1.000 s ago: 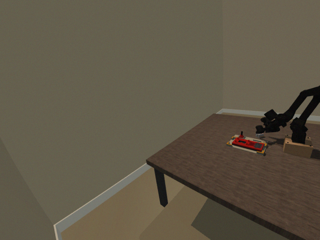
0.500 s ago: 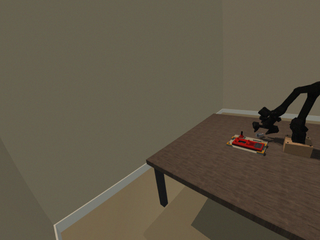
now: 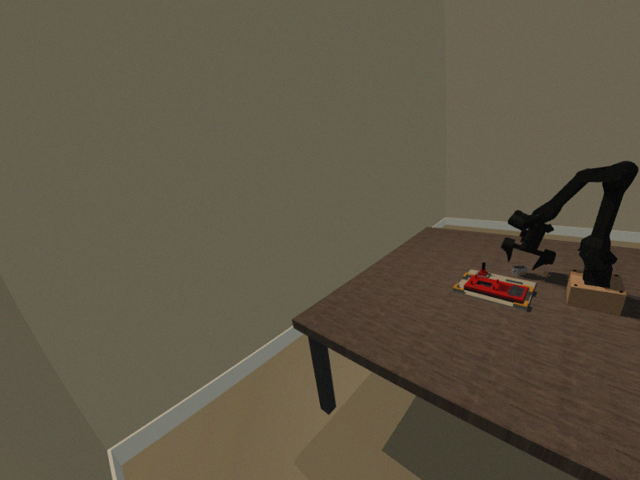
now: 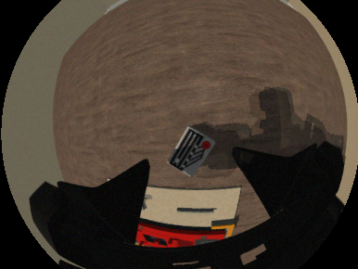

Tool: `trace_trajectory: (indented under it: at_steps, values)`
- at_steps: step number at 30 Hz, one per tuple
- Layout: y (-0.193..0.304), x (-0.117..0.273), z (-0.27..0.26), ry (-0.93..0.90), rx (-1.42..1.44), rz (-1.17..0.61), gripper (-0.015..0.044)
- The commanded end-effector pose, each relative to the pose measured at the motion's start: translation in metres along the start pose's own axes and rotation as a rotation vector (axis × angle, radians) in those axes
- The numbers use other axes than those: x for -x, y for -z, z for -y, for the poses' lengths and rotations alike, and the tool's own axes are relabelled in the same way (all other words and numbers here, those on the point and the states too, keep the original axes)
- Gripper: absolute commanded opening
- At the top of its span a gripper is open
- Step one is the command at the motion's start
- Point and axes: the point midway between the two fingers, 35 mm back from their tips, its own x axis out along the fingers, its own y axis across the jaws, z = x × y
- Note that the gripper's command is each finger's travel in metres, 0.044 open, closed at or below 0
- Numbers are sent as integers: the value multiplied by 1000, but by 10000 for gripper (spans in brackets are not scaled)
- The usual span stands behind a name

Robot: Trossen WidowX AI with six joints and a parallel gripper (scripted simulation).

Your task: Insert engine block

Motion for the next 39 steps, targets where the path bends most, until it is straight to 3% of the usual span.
trace_trajectory:
  at_steps: [1, 18, 39]
  values:
    - [-2, 2, -2, 45, -116, -38, 440]
    - [-7, 21, -6, 277, -602, -137, 440]
    - [-10, 0, -11, 278, -607, -138, 440]
